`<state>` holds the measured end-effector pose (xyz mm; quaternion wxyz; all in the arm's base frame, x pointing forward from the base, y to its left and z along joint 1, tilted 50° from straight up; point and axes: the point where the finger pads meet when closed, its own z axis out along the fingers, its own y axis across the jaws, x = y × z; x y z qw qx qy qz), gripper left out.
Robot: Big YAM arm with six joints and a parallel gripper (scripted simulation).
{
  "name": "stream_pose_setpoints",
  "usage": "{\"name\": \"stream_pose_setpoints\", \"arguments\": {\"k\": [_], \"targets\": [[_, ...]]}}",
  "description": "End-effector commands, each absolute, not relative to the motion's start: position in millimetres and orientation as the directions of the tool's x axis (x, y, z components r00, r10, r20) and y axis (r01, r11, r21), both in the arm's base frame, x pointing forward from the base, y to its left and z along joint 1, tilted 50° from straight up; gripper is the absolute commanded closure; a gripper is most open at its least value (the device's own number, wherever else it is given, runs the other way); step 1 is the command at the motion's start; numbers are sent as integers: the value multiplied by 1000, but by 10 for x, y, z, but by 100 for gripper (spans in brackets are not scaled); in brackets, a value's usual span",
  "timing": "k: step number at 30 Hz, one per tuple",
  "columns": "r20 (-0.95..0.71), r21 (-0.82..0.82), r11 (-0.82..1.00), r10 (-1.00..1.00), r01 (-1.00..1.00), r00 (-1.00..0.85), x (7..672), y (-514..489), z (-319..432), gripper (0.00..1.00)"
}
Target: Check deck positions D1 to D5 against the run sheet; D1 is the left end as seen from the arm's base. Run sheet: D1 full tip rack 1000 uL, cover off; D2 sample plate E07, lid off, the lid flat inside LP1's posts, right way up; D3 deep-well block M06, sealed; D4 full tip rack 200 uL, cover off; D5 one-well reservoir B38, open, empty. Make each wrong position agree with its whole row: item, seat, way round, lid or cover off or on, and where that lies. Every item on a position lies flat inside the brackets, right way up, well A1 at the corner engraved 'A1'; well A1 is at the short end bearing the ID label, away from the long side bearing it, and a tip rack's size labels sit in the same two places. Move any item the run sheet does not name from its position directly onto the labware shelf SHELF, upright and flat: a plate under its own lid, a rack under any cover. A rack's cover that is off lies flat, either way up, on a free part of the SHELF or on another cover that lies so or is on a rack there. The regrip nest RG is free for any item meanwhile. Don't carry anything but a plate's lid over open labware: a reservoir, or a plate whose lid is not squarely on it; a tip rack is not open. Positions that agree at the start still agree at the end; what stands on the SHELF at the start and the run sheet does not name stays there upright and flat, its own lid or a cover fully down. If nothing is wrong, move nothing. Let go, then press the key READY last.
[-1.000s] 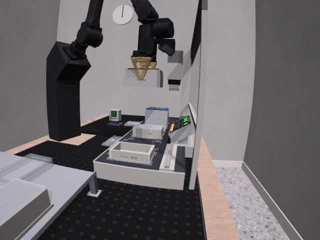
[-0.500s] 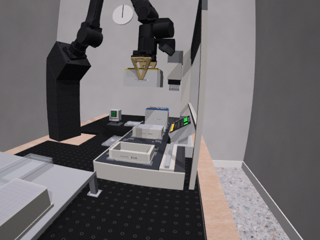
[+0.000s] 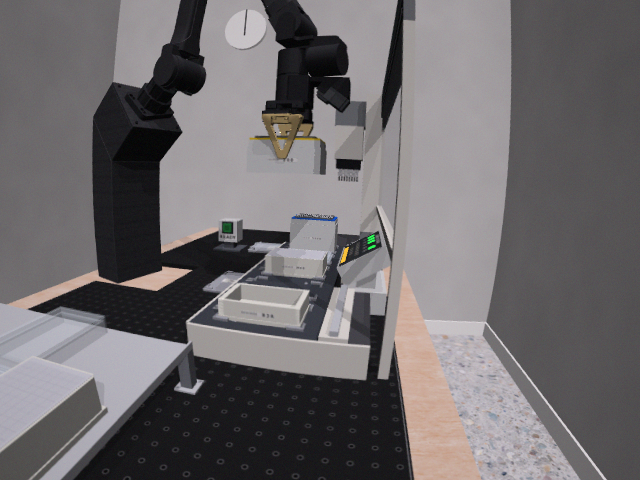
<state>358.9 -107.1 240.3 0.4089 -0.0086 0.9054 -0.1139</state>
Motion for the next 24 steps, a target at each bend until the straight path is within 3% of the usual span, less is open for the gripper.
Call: {"name": "stream_pose_setpoints", "arguments": {"k": [1, 24], "targets": [[-759, -219, 972, -113, 87, -641, 3607, -1090, 2565, 100], [-756, -218, 971, -105, 96, -646, 3590, -1129, 2478, 100]]}}
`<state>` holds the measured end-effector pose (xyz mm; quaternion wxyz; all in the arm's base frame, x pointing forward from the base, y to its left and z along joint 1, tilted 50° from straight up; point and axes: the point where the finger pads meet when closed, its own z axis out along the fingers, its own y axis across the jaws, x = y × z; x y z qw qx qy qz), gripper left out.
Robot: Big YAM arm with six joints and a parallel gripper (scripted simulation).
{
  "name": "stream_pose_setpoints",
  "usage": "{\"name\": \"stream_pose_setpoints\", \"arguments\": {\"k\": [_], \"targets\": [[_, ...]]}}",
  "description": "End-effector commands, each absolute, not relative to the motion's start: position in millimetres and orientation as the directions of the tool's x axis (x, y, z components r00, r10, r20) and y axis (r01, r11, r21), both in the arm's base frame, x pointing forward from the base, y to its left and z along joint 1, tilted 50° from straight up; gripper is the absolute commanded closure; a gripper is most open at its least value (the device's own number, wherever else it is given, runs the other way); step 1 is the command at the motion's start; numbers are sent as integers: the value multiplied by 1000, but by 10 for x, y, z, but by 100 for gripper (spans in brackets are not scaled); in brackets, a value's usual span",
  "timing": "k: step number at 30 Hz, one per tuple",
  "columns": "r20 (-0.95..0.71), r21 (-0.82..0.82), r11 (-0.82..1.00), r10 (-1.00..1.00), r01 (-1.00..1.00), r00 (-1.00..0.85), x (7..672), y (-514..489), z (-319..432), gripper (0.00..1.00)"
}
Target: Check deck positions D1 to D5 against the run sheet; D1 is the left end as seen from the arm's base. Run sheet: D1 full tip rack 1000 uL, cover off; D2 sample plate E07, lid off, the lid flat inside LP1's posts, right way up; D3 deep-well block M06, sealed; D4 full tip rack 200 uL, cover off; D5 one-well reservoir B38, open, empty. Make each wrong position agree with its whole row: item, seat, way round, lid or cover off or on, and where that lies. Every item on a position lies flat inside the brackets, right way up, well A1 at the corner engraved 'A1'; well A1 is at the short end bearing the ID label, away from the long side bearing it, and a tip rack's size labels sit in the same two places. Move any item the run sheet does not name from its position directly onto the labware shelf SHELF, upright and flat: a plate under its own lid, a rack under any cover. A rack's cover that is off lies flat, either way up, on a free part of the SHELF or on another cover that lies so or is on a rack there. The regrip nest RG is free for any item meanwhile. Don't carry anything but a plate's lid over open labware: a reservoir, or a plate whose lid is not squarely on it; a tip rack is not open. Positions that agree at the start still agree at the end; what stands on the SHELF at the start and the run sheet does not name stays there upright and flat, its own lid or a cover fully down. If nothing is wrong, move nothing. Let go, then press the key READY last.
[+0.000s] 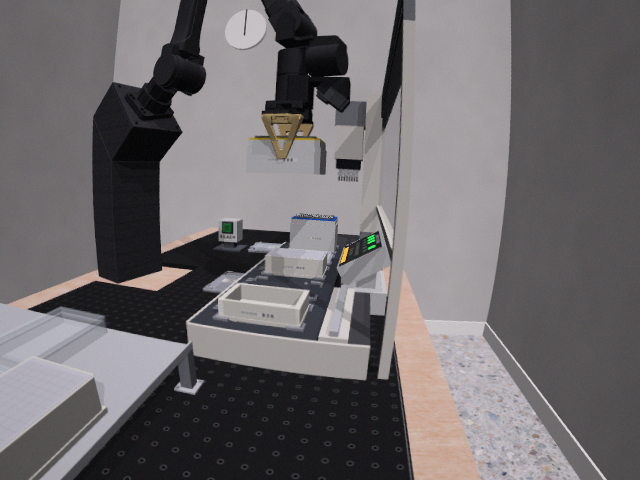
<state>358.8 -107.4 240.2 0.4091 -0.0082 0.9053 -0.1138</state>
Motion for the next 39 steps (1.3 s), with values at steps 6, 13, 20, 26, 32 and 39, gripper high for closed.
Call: {"name": "stream_pose_setpoints", "arguments": {"k": [6, 13, 20, 26, 32, 39], "targets": [[-751, -214, 973, -108, 85, -651, 3687, -1112, 2417, 100], [-748, -211, 974, -109, 79, -655, 3775, -1095, 2309, 100], [-750, -211, 974, -109, 80, -653, 3872, -1119, 2255, 100], [-754, -213, 973, -109, 85, -648, 3937, -1152, 2256, 100], [-752, -212, 974, -109, 82, -650, 4007, -1158, 2169, 100], [-756, -214, 973, -112, 82, -645, 4106, -1179, 2150, 100]]}}
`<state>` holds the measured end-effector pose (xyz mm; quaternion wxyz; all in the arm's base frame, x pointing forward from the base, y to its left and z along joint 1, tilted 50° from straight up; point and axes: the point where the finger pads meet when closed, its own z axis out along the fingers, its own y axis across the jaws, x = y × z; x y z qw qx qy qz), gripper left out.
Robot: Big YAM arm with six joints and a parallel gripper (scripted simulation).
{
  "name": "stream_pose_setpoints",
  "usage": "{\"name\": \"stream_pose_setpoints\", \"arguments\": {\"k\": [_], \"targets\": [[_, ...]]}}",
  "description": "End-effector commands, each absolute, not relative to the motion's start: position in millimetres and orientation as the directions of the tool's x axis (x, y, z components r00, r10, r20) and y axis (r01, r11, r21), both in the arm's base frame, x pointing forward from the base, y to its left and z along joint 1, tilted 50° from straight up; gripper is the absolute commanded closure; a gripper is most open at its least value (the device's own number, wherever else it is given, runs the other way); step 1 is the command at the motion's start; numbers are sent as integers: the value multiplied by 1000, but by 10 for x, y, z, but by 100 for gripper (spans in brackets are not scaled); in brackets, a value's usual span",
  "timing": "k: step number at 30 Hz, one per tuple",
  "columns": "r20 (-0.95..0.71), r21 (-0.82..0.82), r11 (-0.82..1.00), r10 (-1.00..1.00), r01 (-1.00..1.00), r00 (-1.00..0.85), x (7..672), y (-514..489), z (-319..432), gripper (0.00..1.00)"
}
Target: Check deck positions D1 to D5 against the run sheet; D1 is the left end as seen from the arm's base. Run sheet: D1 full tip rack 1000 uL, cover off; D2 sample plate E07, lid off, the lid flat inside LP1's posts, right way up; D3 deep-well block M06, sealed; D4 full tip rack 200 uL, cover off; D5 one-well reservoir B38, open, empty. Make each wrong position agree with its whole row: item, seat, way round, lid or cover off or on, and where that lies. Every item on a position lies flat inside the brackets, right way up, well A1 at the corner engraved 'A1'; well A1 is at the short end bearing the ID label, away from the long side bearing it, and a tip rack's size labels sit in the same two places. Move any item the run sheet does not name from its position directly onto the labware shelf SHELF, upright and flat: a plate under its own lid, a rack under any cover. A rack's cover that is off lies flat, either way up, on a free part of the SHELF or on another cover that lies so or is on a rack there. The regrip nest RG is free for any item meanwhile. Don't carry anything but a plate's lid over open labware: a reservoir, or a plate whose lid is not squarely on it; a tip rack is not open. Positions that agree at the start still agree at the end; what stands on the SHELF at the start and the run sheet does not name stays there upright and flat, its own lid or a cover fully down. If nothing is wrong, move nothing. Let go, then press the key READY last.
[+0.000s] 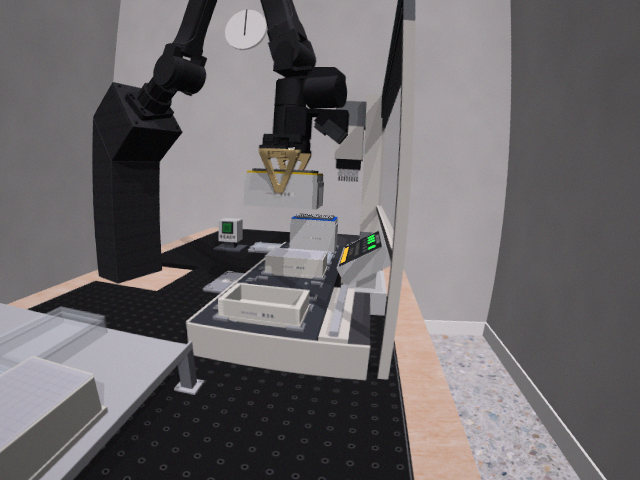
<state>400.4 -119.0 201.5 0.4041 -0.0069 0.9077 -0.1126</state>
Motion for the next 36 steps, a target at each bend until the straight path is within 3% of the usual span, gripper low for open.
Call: {"name": "stream_pose_setpoints", "arguments": {"k": [1, 36], "targets": [[-756, -214, 973, -112, 82, -645, 4106, -1179, 2150, 100], [-769, -219, 972, -115, 89, -628, 4504, -1293, 1932, 100]]}}
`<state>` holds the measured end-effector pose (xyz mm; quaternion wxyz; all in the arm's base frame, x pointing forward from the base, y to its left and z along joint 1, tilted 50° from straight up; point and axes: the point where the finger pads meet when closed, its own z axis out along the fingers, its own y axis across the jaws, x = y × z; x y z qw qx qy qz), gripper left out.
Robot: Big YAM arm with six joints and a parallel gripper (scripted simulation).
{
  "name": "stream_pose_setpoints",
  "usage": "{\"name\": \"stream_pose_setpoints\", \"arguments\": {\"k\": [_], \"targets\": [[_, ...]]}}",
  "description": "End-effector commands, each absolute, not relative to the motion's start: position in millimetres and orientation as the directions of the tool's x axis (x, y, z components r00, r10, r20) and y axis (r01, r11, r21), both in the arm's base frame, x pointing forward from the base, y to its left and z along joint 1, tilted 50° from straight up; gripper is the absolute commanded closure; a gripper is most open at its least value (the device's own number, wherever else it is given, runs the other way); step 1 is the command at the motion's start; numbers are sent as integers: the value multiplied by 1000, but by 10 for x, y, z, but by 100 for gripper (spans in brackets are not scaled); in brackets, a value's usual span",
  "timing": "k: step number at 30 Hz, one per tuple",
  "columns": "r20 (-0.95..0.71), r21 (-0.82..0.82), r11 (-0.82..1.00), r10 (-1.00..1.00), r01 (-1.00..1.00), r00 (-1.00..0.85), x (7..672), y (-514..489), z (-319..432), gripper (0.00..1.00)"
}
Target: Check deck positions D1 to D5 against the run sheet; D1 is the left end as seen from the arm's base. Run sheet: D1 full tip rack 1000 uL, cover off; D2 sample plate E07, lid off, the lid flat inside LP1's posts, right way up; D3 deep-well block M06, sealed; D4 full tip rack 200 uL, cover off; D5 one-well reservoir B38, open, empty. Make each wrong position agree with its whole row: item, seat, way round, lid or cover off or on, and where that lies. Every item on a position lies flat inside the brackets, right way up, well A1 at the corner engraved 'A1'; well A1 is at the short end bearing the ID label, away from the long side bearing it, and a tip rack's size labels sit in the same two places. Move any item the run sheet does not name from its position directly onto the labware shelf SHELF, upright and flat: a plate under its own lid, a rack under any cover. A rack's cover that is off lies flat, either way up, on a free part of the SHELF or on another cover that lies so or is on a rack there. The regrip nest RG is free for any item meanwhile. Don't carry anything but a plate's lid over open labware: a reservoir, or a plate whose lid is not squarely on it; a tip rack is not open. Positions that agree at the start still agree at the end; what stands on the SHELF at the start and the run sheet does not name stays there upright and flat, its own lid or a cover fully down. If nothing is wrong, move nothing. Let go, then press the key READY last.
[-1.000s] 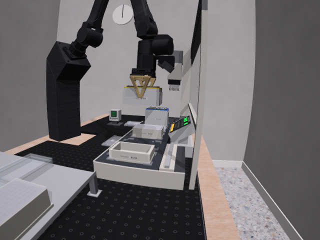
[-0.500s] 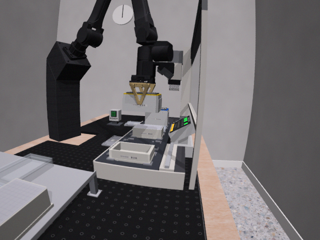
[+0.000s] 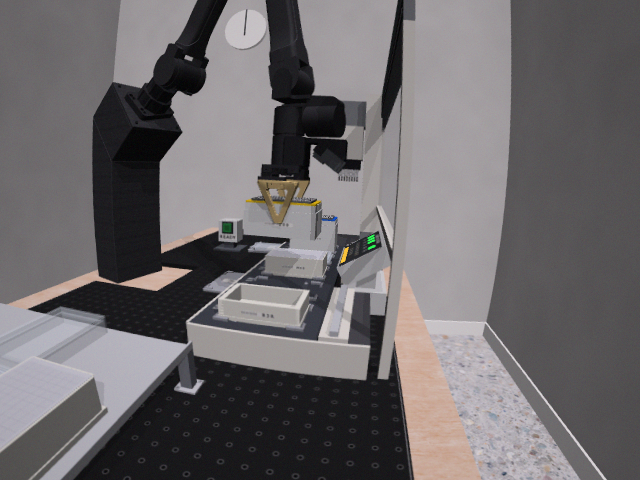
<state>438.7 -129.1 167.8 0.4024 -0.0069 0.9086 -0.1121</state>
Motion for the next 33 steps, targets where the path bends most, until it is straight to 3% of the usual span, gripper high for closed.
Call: {"name": "stream_pose_setpoints", "arguments": {"k": [1, 33], "targets": [[-758, -215, 973, -111, 85, -643, 4528, -1298, 1830, 100], [-753, -213, 974, -110, 82, -648, 4858, -1376, 1485, 100]]}}
